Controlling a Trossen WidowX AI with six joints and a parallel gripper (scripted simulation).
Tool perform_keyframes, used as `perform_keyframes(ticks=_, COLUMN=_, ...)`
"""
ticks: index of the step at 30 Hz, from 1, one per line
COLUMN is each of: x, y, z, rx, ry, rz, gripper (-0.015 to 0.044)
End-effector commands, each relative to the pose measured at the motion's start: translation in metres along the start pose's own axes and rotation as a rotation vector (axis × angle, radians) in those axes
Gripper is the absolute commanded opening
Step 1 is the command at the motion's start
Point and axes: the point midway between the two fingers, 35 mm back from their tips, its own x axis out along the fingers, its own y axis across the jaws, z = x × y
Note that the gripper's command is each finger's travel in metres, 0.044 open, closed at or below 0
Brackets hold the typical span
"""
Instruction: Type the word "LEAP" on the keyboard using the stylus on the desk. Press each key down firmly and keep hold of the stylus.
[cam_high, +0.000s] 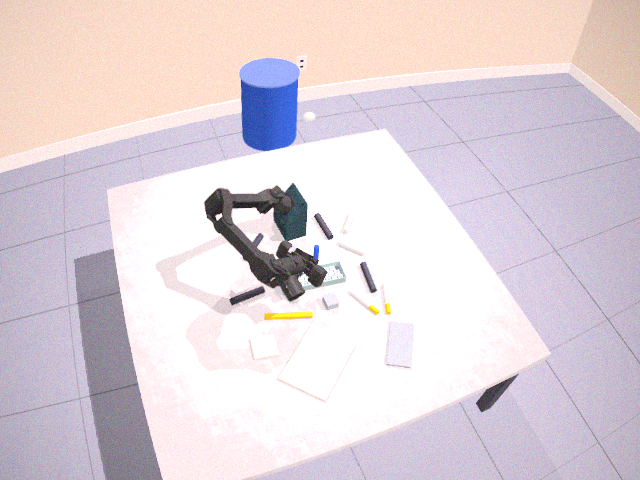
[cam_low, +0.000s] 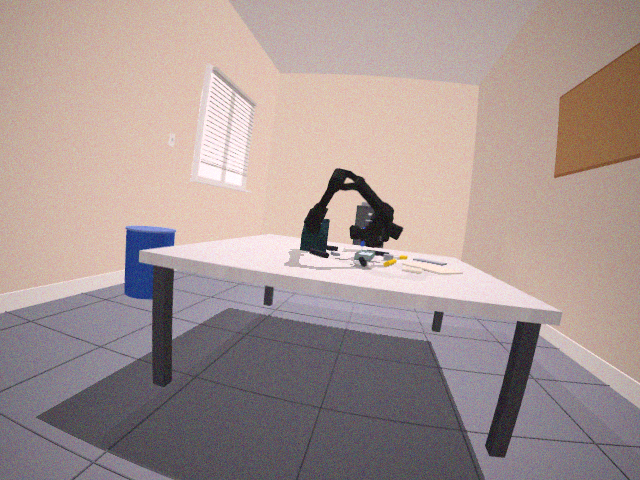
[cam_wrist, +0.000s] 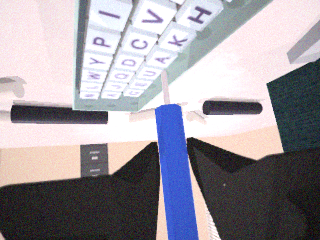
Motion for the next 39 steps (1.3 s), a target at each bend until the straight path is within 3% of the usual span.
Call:
perform_keyframes(ticks=1, x=0.0014, y=-0.0007, z=0.0025, rx=-0.003, ry=-0.004, rz=-0.003, gripper=0.0081)
perform_keyframes(ticks=39, x=0.0057, y=-0.0009, z=0.0099, rx=-0.003, ry=-0.005, rz=-0.003, gripper=0.0081)
